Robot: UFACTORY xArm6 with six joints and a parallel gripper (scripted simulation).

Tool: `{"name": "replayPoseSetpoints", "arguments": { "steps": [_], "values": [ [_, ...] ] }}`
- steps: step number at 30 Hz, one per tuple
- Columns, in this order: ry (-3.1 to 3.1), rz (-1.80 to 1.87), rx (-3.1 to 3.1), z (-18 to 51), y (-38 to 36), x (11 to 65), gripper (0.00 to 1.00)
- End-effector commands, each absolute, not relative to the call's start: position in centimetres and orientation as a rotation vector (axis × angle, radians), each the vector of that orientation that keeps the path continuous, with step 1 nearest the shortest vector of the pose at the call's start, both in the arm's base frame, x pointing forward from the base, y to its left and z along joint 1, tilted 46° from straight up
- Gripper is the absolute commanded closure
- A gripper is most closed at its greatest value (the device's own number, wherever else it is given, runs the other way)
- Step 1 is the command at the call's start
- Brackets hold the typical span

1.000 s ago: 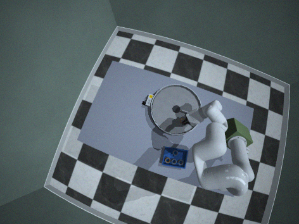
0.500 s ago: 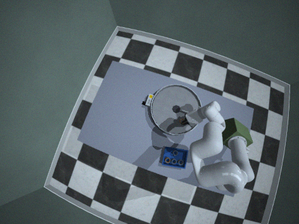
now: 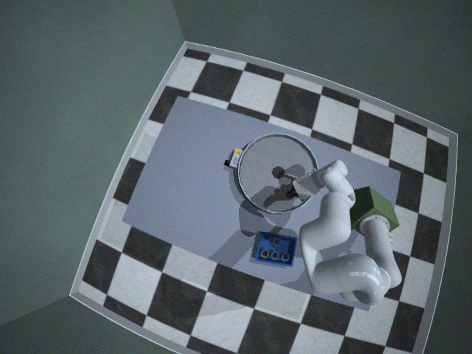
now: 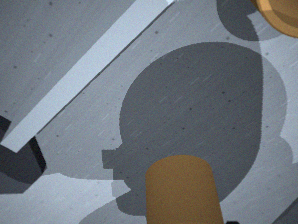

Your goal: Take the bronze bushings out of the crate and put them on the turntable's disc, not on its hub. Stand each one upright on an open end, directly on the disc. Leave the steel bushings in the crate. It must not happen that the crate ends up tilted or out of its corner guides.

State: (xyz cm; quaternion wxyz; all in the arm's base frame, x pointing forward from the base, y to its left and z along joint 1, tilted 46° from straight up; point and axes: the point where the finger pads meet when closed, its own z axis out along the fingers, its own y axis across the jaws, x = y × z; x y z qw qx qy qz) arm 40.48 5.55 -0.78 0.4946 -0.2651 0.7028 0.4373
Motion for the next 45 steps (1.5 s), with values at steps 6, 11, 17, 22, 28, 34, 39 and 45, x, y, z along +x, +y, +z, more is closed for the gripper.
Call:
{"name": "replayPoseSetpoints", "arguments": {
  "steps": [6, 11, 17, 22, 28, 34, 39, 45],
  "values": [
    [1.703, 1.058, -0.643, -0.75, 5.48, 40.55, 1.0],
    [1.703, 1.058, -0.643, -0.83, 5.56, 40.56, 1.0],
    [1.703, 1.058, -0.643, -0.97, 5.71, 40.59, 1.0],
    [1.703, 1.058, -0.643, -1.06, 5.8, 40.61, 1.0],
    [1.703, 1.058, -0.643, -1.13, 5.86, 40.62, 1.0],
    [1.703, 1.058, -0.643, -1.13, 5.87, 40.62, 1.0],
    [1.703, 1.058, -0.643, -1.13, 5.87, 40.62, 1.0],
    [1.703, 1.058, -0.643, -1.13, 5.87, 40.62, 0.83]
  ]
}}
